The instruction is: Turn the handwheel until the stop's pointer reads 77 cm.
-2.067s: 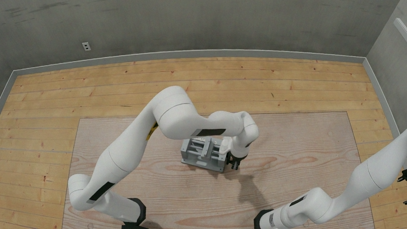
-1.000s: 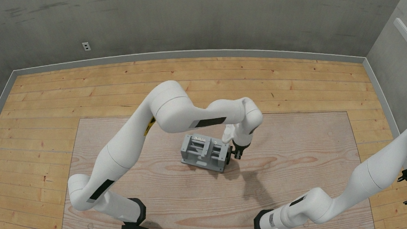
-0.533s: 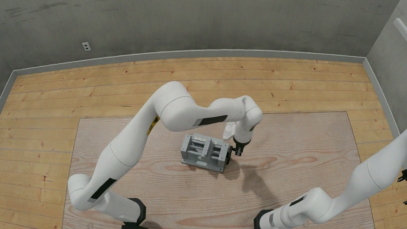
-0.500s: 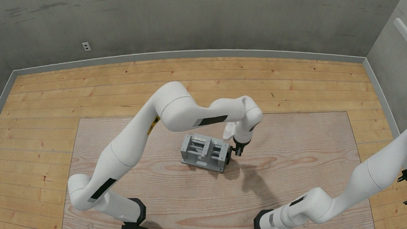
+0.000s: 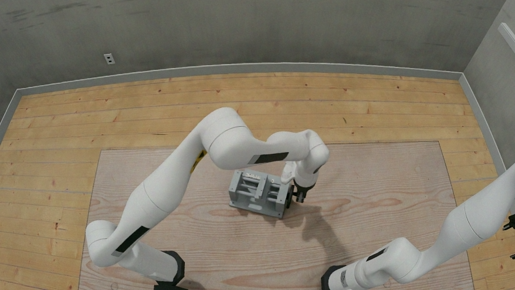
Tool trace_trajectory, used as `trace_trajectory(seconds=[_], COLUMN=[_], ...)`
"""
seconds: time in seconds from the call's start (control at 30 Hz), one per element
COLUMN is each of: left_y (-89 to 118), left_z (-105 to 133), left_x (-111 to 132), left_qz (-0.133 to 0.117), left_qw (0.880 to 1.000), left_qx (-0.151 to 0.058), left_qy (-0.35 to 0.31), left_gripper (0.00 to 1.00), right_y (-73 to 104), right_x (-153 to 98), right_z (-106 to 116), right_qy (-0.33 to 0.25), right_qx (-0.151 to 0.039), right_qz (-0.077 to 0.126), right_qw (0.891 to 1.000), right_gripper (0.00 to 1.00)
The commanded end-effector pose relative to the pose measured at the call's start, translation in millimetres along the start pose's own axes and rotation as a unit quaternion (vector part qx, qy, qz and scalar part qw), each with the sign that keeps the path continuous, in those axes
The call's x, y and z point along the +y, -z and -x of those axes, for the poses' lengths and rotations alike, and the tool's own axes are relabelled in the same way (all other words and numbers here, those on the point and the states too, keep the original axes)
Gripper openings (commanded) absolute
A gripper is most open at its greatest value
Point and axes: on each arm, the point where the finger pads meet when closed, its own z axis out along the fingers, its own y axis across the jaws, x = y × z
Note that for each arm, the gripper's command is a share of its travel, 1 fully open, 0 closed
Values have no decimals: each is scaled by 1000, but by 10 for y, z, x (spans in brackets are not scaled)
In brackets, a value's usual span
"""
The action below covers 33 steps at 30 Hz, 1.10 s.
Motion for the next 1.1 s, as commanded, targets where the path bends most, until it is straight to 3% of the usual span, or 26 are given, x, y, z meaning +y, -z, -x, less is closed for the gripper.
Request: trace_trajectory(seconds=[0.0,0.53,1.07], left_y=[-56,-53,170], left_z=[7,5,-19], left_x=[-78,-317,-529], left_qz=[-1,-1,-4], left_qw=[1000,1000,1000], left_qx=[0,0,4], left_qy=[1,1,1], left_gripper=[160,160,160], right_y=[7,7,7], right_x=[-14,-14,-14], right_z=[-7,-7,-7], right_qy=[6,6,6], right_qx=[2,2,2], right_qz=[-2,-2,-2], right_qw=[1000,1000,1000], right_gripper=[1000,1000,1000])
